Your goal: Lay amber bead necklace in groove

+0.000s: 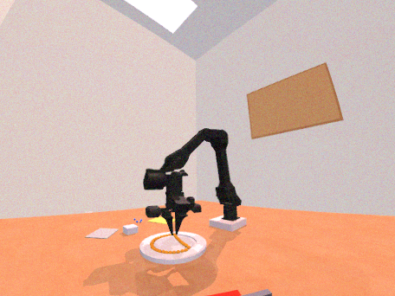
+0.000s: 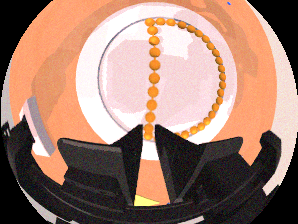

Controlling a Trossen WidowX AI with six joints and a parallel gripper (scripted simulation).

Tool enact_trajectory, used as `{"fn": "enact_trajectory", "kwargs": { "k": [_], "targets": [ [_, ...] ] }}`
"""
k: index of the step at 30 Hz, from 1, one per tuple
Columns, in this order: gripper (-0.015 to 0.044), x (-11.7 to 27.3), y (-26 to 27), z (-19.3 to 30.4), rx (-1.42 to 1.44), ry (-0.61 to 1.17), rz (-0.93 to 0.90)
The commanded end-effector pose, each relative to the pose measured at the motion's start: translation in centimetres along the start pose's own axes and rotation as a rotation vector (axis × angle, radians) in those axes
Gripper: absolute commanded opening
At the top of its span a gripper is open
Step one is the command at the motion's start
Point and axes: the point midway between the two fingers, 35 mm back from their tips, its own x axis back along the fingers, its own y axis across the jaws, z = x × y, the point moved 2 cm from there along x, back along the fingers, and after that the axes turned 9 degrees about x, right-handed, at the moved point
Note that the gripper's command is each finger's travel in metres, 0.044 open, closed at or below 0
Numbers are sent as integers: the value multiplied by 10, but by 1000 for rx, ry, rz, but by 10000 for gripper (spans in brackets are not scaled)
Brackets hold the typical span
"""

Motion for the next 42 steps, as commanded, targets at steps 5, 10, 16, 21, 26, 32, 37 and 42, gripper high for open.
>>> {"fn": "enact_trajectory", "kwargs": {
  "k": [5, 10, 16, 21, 26, 32, 37, 42],
  "targets": [
    [0, 0, 0, 0, 0, 0, -1],
    [0, 0, 0, 0, 0, 0, -1],
    [0, 0, 0, 0, 0, 0, -1],
    [0, 6, 0, 0, 6, -1, 2],
    [0, 6, 3, 2, 6, -1, 2],
    [0, 6, 12, 6, 6, 0, 1],
    [0, 4, 12, 6, 6, 0, 1],
    [0, -3, 12, 6, 6, 0, 1]
  ]
}}
